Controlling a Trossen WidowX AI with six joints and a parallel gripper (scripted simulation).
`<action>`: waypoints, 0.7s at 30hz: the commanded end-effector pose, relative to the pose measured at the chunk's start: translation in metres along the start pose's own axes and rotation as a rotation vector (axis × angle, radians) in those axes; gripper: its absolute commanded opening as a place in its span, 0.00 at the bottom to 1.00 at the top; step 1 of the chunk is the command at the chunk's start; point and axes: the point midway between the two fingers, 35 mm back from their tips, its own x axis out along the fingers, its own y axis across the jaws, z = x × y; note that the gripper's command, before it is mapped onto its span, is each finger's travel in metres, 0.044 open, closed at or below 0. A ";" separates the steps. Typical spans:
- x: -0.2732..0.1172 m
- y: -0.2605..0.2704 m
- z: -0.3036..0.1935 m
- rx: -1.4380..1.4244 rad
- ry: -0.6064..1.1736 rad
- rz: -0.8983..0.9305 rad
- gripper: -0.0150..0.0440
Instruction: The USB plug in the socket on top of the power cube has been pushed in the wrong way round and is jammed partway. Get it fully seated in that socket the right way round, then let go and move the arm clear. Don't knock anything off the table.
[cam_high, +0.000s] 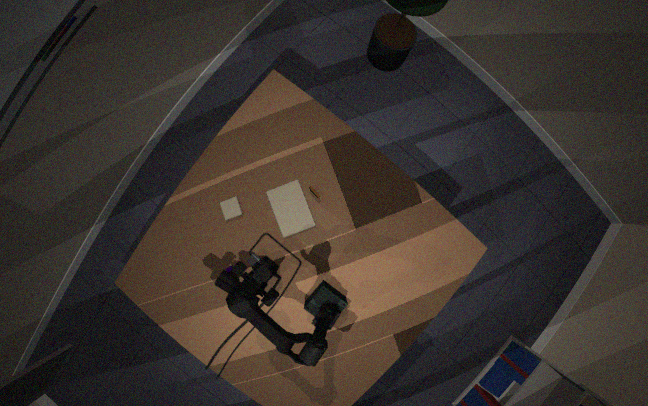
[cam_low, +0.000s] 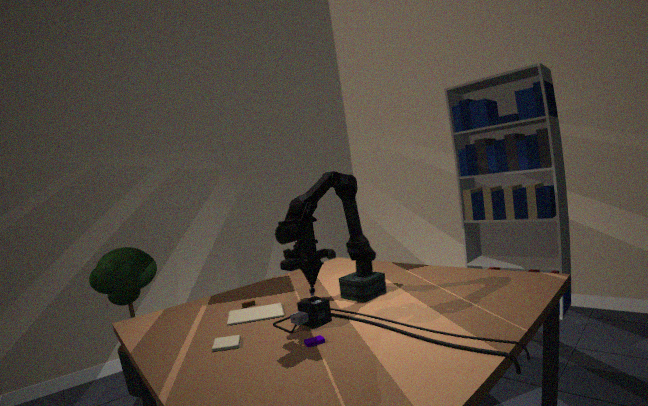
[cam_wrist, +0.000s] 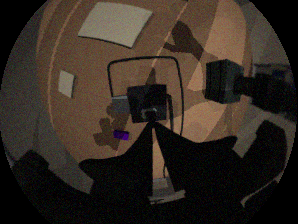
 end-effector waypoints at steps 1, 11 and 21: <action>0.001 0.000 -0.001 -0.001 0.009 0.000 0.25; 0.002 0.000 -0.002 -0.001 0.018 0.000 0.25; 0.003 0.000 -0.003 0.000 0.027 0.000 0.25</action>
